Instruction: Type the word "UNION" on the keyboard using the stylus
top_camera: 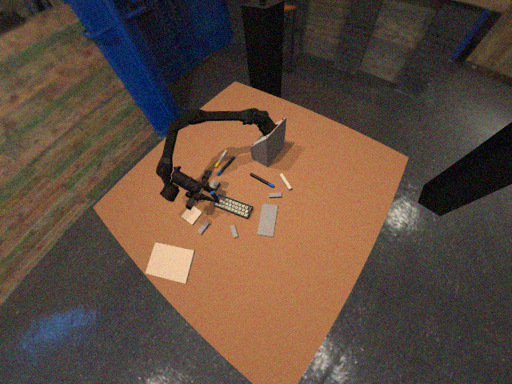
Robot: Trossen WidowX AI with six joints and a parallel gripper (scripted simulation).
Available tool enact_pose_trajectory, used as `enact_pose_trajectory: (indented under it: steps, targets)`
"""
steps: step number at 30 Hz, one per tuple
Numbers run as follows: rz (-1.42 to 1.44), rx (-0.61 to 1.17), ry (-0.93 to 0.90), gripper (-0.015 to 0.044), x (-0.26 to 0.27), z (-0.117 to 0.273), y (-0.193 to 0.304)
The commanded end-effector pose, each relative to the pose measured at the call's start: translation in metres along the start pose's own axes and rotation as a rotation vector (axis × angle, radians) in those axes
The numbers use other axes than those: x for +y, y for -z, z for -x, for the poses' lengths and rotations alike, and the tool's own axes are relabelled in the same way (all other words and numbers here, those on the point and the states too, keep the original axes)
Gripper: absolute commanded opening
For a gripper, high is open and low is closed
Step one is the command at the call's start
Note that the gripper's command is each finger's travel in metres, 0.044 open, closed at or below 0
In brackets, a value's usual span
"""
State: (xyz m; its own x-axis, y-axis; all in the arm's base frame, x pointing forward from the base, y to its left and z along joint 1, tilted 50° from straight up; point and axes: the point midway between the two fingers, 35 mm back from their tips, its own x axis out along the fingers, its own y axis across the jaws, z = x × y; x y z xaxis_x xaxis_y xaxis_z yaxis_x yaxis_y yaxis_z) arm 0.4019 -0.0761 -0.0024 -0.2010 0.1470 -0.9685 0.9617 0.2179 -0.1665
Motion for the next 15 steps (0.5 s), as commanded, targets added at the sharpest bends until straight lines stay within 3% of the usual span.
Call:
enact_pose_trajectory:
  steps: [1, 15]
  targets:
    - [0.004, -0.006, -0.002, 0.0081, 0.0008, -0.0005, -0.0032]
    - [0.004, -0.006, -0.002, 0.0081, 0.0008, -0.0031, -0.0078]
